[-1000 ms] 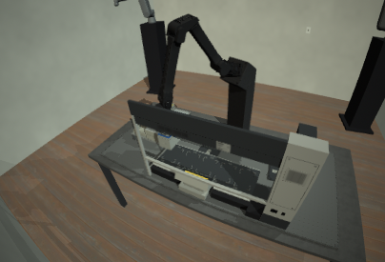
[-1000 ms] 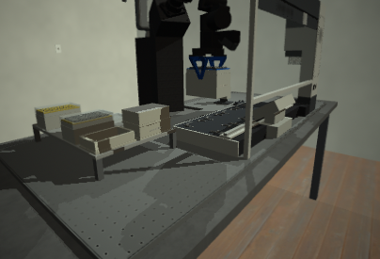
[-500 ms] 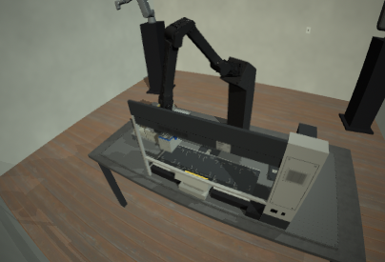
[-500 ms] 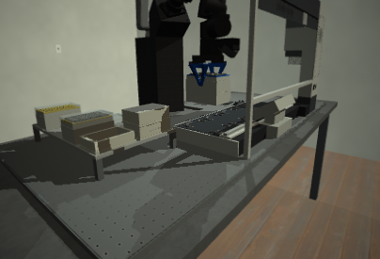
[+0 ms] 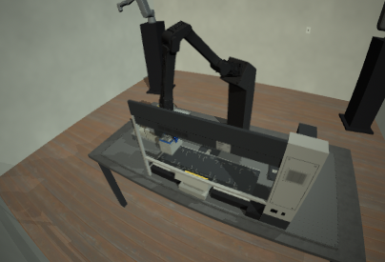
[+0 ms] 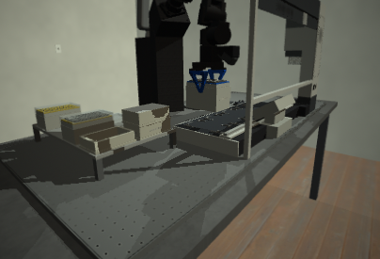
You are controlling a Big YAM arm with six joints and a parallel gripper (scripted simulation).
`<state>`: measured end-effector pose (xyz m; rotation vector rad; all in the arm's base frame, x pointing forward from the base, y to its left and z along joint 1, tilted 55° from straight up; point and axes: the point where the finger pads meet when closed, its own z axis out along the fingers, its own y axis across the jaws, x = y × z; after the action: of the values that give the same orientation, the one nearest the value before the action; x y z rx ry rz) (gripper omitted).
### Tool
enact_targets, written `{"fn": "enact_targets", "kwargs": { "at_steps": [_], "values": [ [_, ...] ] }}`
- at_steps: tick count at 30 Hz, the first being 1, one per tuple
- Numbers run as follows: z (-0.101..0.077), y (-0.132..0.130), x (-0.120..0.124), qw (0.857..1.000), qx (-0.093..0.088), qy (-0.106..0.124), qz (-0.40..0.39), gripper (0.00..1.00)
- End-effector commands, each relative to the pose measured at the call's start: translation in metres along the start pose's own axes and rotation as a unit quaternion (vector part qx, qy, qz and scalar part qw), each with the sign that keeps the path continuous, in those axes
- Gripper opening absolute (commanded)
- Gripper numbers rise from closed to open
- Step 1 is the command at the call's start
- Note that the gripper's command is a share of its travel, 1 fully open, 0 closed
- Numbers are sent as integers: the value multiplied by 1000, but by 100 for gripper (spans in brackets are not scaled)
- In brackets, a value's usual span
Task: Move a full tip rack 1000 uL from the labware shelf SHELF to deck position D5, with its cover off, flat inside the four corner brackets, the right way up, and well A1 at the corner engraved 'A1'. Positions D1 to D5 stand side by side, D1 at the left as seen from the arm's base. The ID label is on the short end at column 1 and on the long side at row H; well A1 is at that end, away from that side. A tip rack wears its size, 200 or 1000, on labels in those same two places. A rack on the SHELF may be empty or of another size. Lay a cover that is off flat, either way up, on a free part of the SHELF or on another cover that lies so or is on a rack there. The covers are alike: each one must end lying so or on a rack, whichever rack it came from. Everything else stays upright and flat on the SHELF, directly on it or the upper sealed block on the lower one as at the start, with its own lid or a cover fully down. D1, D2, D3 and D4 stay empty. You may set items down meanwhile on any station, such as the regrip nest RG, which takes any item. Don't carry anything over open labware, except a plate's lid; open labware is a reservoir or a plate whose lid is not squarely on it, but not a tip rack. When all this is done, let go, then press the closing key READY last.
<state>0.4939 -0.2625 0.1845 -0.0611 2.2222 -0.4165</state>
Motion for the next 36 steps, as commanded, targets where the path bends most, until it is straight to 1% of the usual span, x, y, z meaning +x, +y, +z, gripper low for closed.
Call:
{"fn": "enact_targets", "kwargs": {
  "at_steps": [1,12,14,29,31,36],
  "values": [
    [8,1,-13,1000,1,-12,2,0],
    [26,2,-12,1000,1,-11,2,0],
    [26,2,-12,1000,1,-11,2,0],
    [52,3,-10,1000,0,-11,3,0],
    [52,3,-10,1000,0,-11,3,0],
    [60,3,-10,1000,0,-10,3,0]
  ]
}}
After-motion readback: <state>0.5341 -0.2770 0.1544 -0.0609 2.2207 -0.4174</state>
